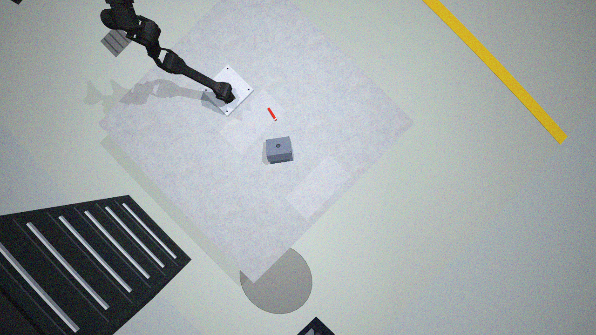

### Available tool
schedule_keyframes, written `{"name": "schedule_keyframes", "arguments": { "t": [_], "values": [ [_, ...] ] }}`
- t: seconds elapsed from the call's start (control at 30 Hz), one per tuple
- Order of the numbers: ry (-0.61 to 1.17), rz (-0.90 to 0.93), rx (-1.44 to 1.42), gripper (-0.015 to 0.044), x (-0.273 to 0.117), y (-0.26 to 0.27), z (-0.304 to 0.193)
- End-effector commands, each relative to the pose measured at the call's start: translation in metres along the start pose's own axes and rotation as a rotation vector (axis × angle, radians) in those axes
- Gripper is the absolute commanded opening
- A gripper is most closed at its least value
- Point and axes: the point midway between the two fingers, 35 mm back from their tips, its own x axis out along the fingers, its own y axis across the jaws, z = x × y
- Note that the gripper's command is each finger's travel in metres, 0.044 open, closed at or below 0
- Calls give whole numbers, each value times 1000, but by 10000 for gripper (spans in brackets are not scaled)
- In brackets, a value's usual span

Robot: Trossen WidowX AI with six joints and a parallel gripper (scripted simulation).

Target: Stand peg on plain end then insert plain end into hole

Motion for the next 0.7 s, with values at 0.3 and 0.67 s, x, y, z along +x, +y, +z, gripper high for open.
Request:
{"name": "schedule_keyframes", "arguments": {
  "t": [0.3,0.67],
  "values": [
    [187,106,361,440,-19,83,-47],
    [379,216,661,440,-45,162,-76]
  ]
}}
